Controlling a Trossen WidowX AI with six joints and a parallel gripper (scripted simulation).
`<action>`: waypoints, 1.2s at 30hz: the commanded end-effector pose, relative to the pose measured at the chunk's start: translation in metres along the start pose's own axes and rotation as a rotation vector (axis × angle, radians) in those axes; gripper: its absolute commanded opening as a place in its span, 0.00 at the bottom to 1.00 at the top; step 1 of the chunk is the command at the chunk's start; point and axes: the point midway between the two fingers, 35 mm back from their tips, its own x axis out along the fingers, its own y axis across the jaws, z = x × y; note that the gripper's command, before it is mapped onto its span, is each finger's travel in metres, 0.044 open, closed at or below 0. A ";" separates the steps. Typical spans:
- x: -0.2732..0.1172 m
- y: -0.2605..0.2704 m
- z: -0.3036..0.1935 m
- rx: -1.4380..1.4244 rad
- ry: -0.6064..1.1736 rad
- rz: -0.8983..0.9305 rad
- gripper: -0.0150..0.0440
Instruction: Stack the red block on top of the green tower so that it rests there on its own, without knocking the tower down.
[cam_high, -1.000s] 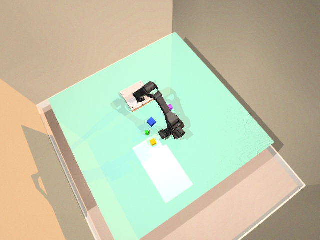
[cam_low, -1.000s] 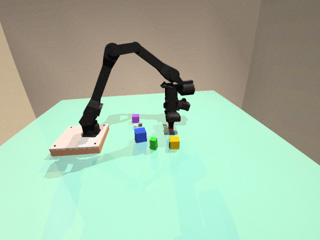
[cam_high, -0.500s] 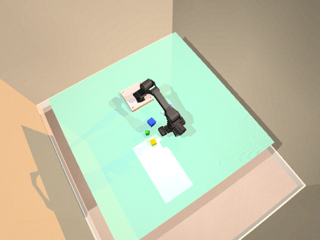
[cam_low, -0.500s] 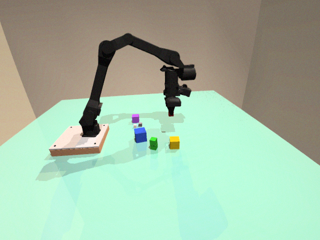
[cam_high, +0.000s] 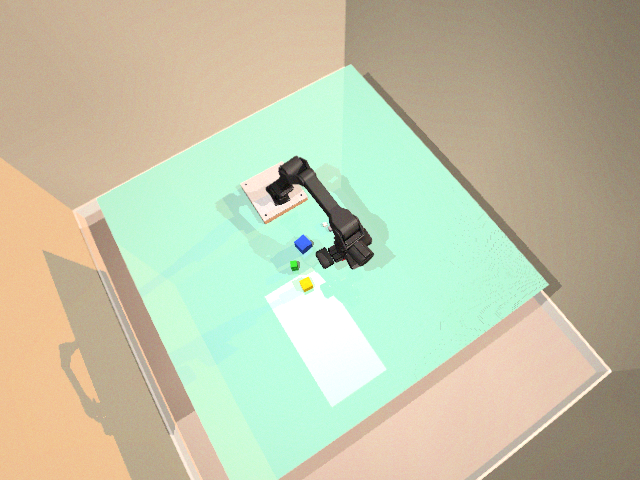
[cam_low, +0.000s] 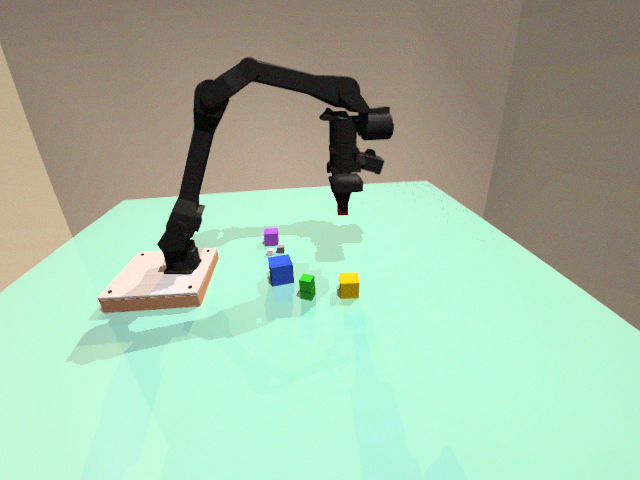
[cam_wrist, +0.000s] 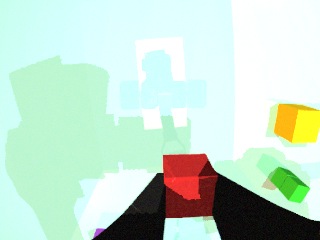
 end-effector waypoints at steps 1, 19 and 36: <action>-0.003 -0.004 -0.001 -0.004 -0.003 0.003 0.25; -0.005 -0.111 -0.050 0.028 0.002 -0.006 0.25; 0.009 -0.163 -0.087 -0.005 0.004 -0.010 0.25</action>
